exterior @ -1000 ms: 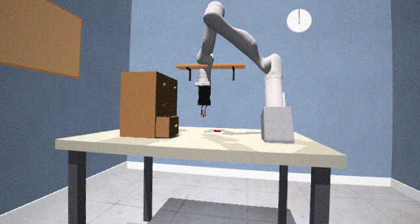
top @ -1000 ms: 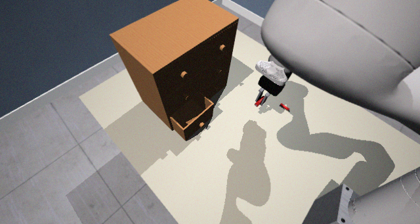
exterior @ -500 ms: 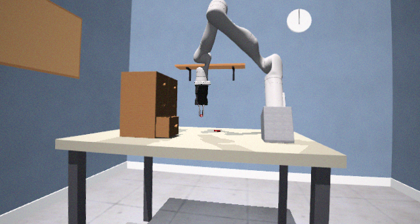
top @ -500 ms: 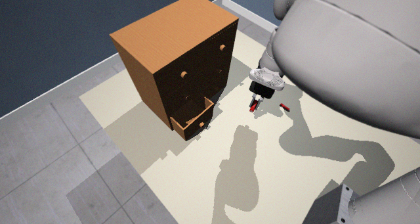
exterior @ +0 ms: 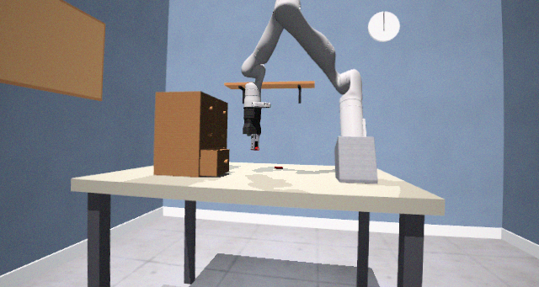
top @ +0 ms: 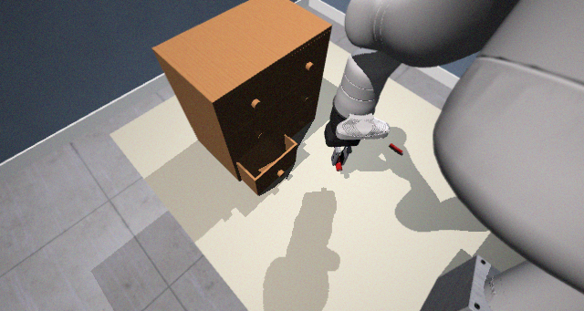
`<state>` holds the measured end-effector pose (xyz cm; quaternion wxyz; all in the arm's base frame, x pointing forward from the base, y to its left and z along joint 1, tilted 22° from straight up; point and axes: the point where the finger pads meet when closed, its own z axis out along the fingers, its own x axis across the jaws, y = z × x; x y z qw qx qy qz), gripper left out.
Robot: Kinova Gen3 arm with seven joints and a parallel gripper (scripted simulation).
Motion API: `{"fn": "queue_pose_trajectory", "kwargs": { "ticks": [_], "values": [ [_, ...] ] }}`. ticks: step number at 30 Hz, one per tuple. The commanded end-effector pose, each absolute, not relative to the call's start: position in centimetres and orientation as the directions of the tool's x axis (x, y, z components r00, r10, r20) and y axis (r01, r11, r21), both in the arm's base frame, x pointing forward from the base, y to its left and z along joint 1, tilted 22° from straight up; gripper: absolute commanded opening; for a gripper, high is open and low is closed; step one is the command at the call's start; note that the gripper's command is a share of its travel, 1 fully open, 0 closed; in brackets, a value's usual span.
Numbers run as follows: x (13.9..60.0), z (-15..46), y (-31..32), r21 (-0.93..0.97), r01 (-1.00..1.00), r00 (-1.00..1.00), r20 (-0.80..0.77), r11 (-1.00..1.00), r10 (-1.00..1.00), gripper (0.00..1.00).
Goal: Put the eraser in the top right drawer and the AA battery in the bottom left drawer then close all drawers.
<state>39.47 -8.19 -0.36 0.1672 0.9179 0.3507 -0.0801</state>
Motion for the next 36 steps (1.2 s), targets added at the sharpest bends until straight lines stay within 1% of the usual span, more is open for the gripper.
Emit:
{"fn": "queue_pose_trajectory", "kwargs": {
  "ticks": [1, 9, 11, 19, 25, 36],
  "values": [
    [39.8, -0.9, -6.5, 0.212, 0.785, 0.619, -0.301, -0.582, 0.726, 0.31],
    [39.9, -2.0, -3.7, 0.111, 0.935, 0.353, -0.354, -0.336, 0.866, 0.31],
    [39.9, -2.0, -3.7, 0.111, 0.935, 0.353, -0.354, -0.336, 0.866, 0.31],
    [39.9, -2.7, -2.1, 0.045, 0.983, 0.181, -0.372, -0.177, 0.911, 0.31],
    [39.9, -2.9, -1.7, 0.028, 0.99, 0.136, -0.374, -0.136, 0.917, 0.31],
    [39.9, -2.5, -1.6, 0.026, 0.991, 0.133, -0.375, -0.132, 0.918, 0.31]
  ]
}}
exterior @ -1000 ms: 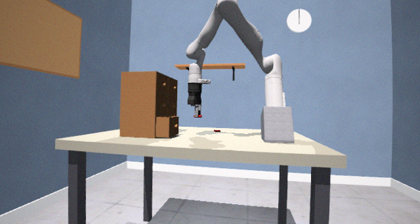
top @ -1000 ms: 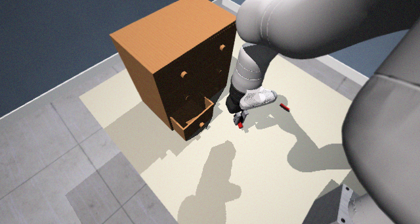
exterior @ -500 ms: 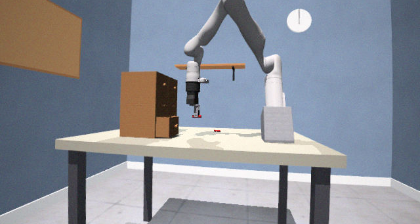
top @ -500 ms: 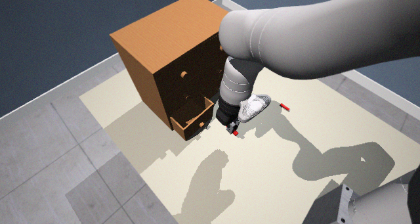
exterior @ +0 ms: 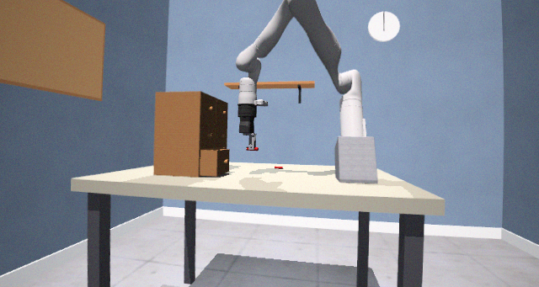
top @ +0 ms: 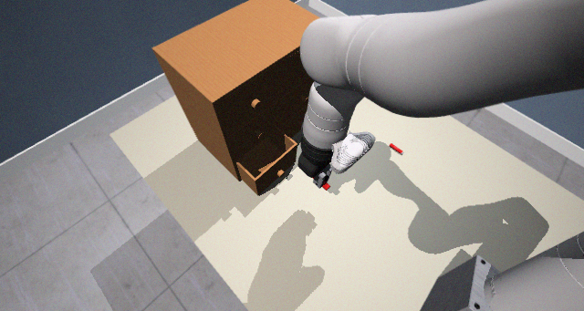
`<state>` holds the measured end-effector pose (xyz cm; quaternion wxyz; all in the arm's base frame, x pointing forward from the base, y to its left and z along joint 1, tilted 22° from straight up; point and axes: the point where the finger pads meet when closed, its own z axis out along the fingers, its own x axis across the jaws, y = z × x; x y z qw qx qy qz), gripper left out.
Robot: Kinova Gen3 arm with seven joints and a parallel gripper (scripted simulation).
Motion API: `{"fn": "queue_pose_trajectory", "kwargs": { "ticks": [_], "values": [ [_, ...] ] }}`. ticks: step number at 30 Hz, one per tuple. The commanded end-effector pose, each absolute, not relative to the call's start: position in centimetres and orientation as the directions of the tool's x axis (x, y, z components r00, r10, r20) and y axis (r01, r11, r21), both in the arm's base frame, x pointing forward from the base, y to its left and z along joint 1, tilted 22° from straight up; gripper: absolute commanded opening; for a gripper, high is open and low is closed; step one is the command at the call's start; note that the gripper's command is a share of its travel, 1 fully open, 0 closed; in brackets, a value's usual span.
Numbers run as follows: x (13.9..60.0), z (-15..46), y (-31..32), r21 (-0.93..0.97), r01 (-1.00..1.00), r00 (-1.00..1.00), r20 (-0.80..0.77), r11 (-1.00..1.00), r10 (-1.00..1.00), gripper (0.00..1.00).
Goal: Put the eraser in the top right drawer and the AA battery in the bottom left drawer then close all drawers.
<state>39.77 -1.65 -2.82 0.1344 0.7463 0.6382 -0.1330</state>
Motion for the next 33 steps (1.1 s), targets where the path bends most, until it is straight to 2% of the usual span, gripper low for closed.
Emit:
{"fn": "queue_pose_trajectory", "kwargs": {
  "ticks": [1, 12, 33],
  "values": [
    [39.9, -2.3, -1.5, 0.026, 0.991, 0.133, -0.375, -0.132, 0.918, 0.31],
    [40.0, -0.3, -0.7, 0.026, 0.991, 0.133, -0.375, -0.132, 0.918, 0.31],
    [40.0, -0.2, -0.6, 0.049, 0.991, 0.133, -0.375, -0.124, 0.918, 0.31]
  ]
}}
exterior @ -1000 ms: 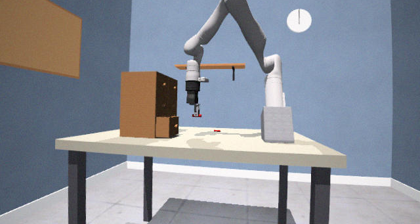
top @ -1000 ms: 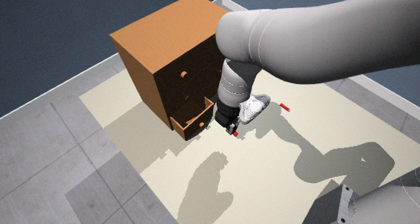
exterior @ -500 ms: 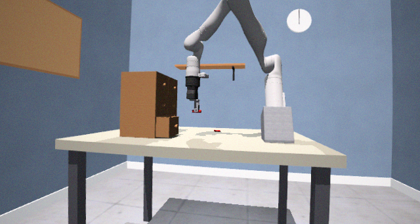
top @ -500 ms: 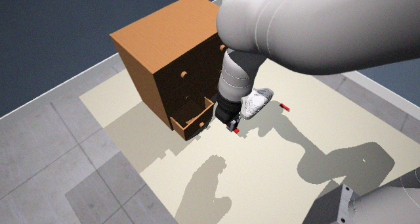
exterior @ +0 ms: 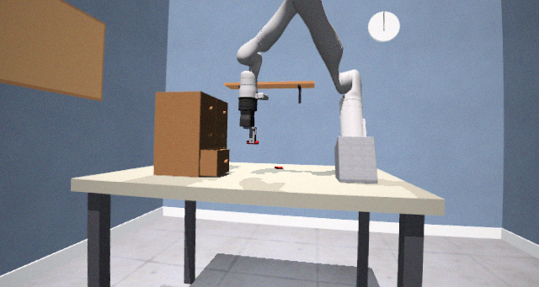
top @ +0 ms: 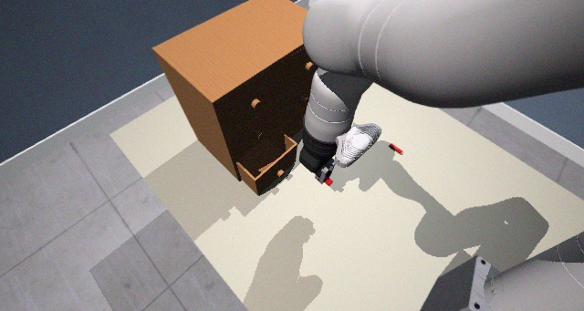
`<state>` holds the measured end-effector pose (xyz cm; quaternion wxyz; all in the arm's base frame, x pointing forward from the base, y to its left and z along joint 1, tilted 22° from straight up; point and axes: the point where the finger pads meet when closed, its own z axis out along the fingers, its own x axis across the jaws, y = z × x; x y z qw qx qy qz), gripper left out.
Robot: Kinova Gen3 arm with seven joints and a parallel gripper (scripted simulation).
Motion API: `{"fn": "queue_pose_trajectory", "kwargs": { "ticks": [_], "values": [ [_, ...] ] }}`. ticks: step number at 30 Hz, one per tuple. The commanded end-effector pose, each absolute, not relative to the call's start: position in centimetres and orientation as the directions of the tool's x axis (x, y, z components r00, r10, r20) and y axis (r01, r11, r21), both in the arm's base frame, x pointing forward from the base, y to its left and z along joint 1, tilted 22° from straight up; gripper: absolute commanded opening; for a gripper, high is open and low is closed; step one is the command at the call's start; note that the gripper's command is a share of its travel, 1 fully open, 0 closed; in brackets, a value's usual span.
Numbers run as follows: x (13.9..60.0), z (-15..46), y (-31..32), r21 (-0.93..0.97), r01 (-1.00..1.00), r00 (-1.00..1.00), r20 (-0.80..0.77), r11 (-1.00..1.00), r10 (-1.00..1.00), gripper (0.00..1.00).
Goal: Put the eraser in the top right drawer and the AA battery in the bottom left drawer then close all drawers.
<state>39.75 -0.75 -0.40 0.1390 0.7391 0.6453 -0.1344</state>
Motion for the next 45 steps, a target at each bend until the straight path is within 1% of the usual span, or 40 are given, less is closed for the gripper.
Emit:
{"fn": "queue_pose_trajectory", "kwargs": {
  "ticks": [1, 13, 45],
  "values": [
    [39.96, -0.19, -0.62, 0.053, 0.991, 0.133, -0.375, -0.122, 0.918, 0.31],
    [39.92, -0.24, -0.61, 0.114, 0.989, 0.133, -0.373, -0.097, 0.918, 0.31],
    [39.7, -0.47, -0.55, 0.4, 0.916, 0.133, -0.368, 0.028, 0.92, 0.31]
  ]
}}
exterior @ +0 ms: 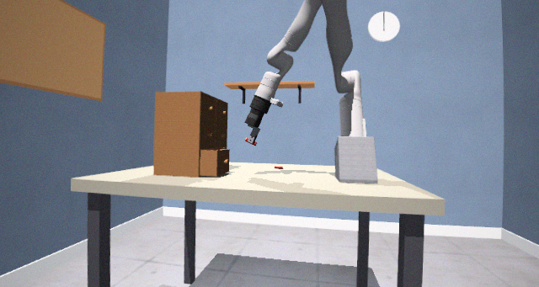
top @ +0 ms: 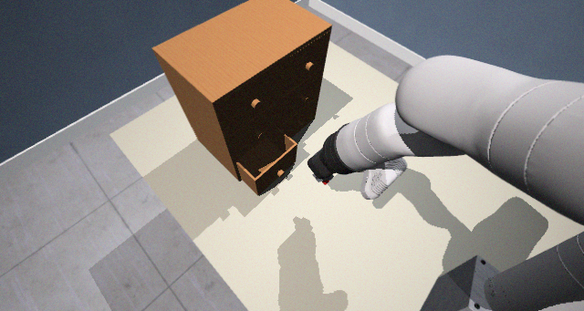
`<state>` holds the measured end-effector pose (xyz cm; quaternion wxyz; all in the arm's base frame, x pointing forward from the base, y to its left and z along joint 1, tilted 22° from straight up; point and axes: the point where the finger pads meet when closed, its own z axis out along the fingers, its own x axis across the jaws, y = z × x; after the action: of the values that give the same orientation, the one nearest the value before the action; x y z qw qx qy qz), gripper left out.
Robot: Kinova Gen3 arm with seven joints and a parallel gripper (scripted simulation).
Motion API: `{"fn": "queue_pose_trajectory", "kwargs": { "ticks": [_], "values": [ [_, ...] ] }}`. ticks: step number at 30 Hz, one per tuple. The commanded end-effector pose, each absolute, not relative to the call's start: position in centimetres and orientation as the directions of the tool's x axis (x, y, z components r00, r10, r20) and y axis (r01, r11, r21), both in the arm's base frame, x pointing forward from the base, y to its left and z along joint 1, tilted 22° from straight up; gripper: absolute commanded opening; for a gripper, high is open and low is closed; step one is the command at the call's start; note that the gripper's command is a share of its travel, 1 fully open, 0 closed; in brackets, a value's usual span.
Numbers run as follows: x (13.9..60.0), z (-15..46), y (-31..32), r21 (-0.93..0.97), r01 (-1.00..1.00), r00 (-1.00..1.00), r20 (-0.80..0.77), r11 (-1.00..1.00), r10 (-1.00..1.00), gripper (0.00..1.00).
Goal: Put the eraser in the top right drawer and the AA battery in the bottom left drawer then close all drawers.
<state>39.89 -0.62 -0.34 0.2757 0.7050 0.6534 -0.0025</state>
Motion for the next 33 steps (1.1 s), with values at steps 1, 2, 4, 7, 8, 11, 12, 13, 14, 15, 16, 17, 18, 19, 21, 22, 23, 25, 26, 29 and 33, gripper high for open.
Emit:
{"fn": "queue_pose_trajectory", "kwargs": {
  "ticks": [1, 2, 4, 7, 8, 11, 12, 13, 14, 15, 16, 17, 18, 19, 21, 22, 23, 25, 26, 29, 33],
  "values": [
    [39.69, -0.48, -0.54, 0.41, 0.911, 0.133, -0.368, 0.032, 0.92, 0.31],
    [39.68, -0.48, -0.52, 0.421, 0.906, 0.133, -0.367, 0.037, 0.921, 0.31],
    [39.51, -0.53, -0.58, 0.439, 0.897, 0.129, -0.369, 0.05, 0.921, 0.31],
    [39.45, -0.55, -0.56, 0.468, 0.882, 0.128, -0.368, 0.064, 0.921, 0.31],
    [39.47, -0.56, -0.56, 0.477, 0.876, 0.129, -0.368, 0.068, 0.921, 0.31],
    [39.49, -0.58, -0.52, 0.505, 0.859, 0.13, -0.366, 0.079, 0.922, 0.31],
    [39.51, -0.59, -0.52, 0.514, 0.854, 0.131, -0.366, 0.083, 0.921, 0.31],
    [39.52, -0.6, -0.51, 0.523, 0.848, 0.132, -0.365, 0.086, 0.921, 0.31],
    [39.53, -0.6, -0.49, 0.532, 0.842, 0.132, -0.365, 0.09, 0.922, 0.31],
    [39.53, -0.6, -0.49, 0.532, 0.842, 0.132, -0.365, 0.09, 0.922, 0.31],
    [39.53, -0.6, -0.49, 0.532, 0.842, 0.132, -0.365, 0.09, 0.922, 0.31],
    [39.54, -0.6, -0.47, 0.54, 0.836, 0.133, -0.364, 0.093, 0.922, 0.31],
    [39.53, -0.62, -0.47, 0.548, 0.831, 0.133, -0.364, 0.097, 0.922, 0.31],
    [39.51, -0.63, -0.48, 0.555, 0.825, 0.133, -0.364, 0.1, 0.922, 0.31],
    [39.5, -0.64, -0.47, 0.57, 0.815, 0.133, -0.363, 0.108, 0.922, 0.31],
    [39.49, -0.64, -0.45, 0.577, 0.809, 0.132, -0.363, 0.111, 0.922, 0.31],
    [39.47, -0.66, -0.46, 0.584, 0.804, 0.132, -0.363, 0.114, 0.922, 0.31],
    [39.45, -0.68, -0.46, 0.596, 0.794, 0.133, -0.363, 0.12, 0.922, 0.31],
    [39.44, -0.68, -0.46, 0.602, 0.789, 0.132, -0.363, 0.123, 0.923, 0.31],
    [39.42, -0.7, -0.44, 0.619, 0.775, 0.132, -0.362, 0.131, 0.923, 0.31],
    [39.4, -0.72, -0.45, 0.628, 0.766, 0.132, -0.362, 0.136, 0.923, 0.31]
  ]
}}
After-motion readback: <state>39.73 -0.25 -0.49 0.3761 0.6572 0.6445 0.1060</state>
